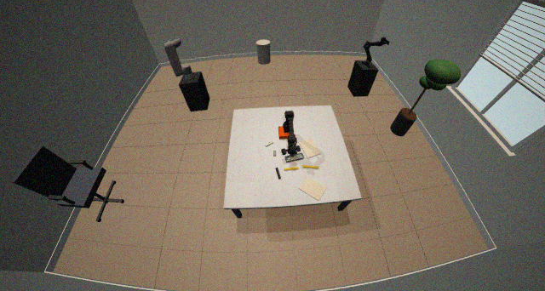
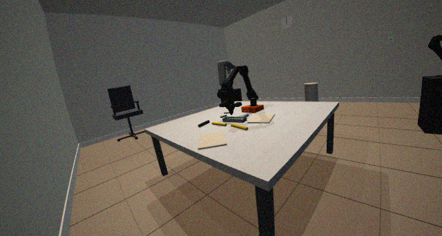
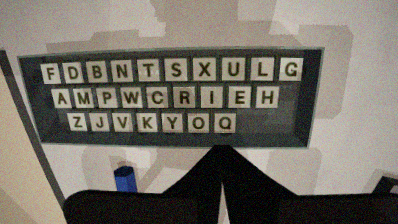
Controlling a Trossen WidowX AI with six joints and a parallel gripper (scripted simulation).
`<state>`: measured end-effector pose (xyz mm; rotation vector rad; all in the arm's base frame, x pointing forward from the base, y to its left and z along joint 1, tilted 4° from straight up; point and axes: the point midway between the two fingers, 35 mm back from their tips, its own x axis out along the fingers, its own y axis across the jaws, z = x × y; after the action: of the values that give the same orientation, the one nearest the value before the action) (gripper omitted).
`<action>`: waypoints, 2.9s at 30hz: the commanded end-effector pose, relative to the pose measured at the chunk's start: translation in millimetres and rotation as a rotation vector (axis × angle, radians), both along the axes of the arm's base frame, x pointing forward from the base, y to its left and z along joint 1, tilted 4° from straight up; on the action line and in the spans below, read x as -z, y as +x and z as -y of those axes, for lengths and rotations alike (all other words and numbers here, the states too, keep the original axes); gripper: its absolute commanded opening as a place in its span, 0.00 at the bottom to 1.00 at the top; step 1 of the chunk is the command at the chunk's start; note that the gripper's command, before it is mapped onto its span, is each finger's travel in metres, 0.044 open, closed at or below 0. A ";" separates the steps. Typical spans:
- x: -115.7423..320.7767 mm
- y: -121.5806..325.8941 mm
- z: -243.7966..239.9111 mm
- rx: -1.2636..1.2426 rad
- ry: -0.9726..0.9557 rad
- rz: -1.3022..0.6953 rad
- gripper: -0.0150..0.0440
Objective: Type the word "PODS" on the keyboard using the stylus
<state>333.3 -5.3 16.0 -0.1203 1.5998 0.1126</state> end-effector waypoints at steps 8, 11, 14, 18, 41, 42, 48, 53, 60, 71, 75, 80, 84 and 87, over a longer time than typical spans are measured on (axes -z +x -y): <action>2.1 -4.3 -10.1 0.008 0.003 -0.007 0.25; 2.0 -9.5 -52.2 0.008 0.007 -0.008 0.25; 1.9 -14.1 -72.8 0.008 0.008 -0.008 0.25; 1.9 -14.1 -72.8 0.008 0.008 -0.008 0.25; -58.1 -9.2 -73.3 0.001 0.011 0.011 0.34; -57.4 -9.2 -73.3 0.001 0.011 0.009 0.39; -57.5 -9.2 -73.3 0.001 0.011 0.009 0.25; -57.5 -9.2 -73.3 0.001 0.011 0.009 0.25; -51.9 -16.9 -72.8 0.001 0.005 -0.040 0.43; -21.1 -95.1 -66.6 0.010 -0.066 -0.529 0.51; -19.8 -95.2 -66.6 0.010 -0.066 -0.529 0.51; -14.7 -95.2 -66.7 0.010 -0.066 -0.529 0.51; -11.9 -95.2 -66.3 0.010 -0.066 -0.529 0.51; -9.6 -95.3 -66.3 0.010 -0.066 -0.529 0.51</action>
<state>240.9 61.0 29.0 -0.1498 2.1227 0.0926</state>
